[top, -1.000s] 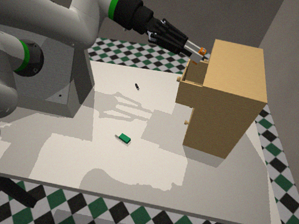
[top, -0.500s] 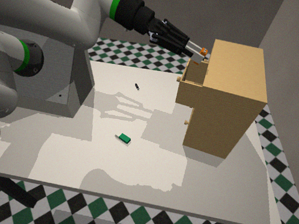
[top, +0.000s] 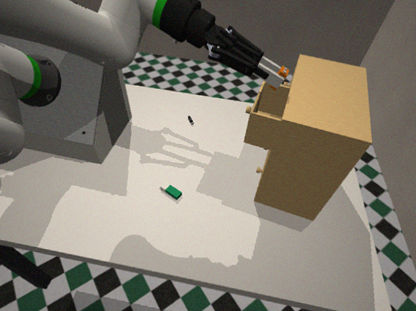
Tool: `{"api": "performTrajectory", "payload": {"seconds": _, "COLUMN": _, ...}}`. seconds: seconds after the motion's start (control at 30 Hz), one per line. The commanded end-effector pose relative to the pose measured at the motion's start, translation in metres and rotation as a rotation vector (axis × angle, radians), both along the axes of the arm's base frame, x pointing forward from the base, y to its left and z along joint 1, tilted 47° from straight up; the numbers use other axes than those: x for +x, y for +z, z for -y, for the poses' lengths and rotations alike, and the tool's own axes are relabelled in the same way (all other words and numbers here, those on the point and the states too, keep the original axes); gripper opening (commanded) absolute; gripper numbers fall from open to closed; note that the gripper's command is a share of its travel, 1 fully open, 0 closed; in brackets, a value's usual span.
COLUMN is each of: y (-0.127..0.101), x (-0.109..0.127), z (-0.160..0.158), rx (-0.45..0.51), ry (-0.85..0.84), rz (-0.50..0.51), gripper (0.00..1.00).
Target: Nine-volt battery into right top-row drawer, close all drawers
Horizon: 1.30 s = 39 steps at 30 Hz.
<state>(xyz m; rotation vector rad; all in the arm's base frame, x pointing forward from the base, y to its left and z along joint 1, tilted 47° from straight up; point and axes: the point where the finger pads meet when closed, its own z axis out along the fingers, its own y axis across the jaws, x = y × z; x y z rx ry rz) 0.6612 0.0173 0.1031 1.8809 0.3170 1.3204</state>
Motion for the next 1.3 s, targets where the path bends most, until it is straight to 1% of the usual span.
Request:
{"api": "performTrajectory", "payload": {"seconds": 0.0, "y": 0.000, "x": 0.000, "z": 0.000, "rx": 0.000, "ry": 0.000, "rz": 0.000, "gripper": 0.16}}
{"api": "performTrajectory", "payload": {"seconds": 0.07, "y": 0.000, "x": 0.000, "z": 0.000, "rx": 0.000, "ry": 0.000, "rz": 0.000, "gripper": 0.16}}
{"api": "performTrajectory", "payload": {"seconds": 0.1, "y": 0.000, "x": 0.000, "z": 0.000, "rx": 0.000, "ry": 0.000, "rz": 0.000, "gripper": 0.18}}
{"api": "performTrajectory", "payload": {"seconds": 0.27, "y": 0.000, "x": 0.000, "z": 0.000, "rx": 0.000, "ry": 0.000, "rz": 0.000, "gripper": 0.23}}
{"api": "performTrajectory", "payload": {"seconds": 0.3, "y": 0.000, "x": 0.000, "z": 0.000, "rx": 0.000, "ry": 0.000, "rz": 0.000, "gripper": 0.26}}
{"api": "performTrajectory", "payload": {"seconds": 0.33, "y": 0.000, "x": 0.000, "z": 0.000, "rx": 0.000, "ry": 0.000, "rz": 0.000, "gripper": 0.26}}
{"api": "performTrajectory", "payload": {"seconds": 0.37, "y": 0.000, "x": 0.000, "z": 0.000, "rx": 0.000, "ry": 0.000, "rz": 0.000, "gripper": 1.00}}
{"api": "performTrajectory", "payload": {"seconds": 0.93, "y": 0.000, "x": -0.002, "z": -0.001, "rx": 0.000, "ry": 0.000, "rz": 0.000, "gripper": 1.00}}
{"api": "performTrajectory", "payload": {"seconds": 1.13, "y": -0.001, "x": -0.016, "z": -0.005, "rx": 0.000, "ry": 0.000, "rz": 0.000, "gripper": 1.00}}
{"api": "performTrajectory", "payload": {"seconds": 1.2, "y": -0.001, "x": -0.016, "z": -0.005, "rx": 0.000, "ry": 0.000, "rz": 0.000, "gripper": 1.00}}
{"api": "performTrajectory", "payload": {"seconds": 1.27, "y": -0.002, "x": -0.025, "z": -0.007, "rx": 0.000, "ry": 0.000, "rz": 0.000, "gripper": 1.00}}
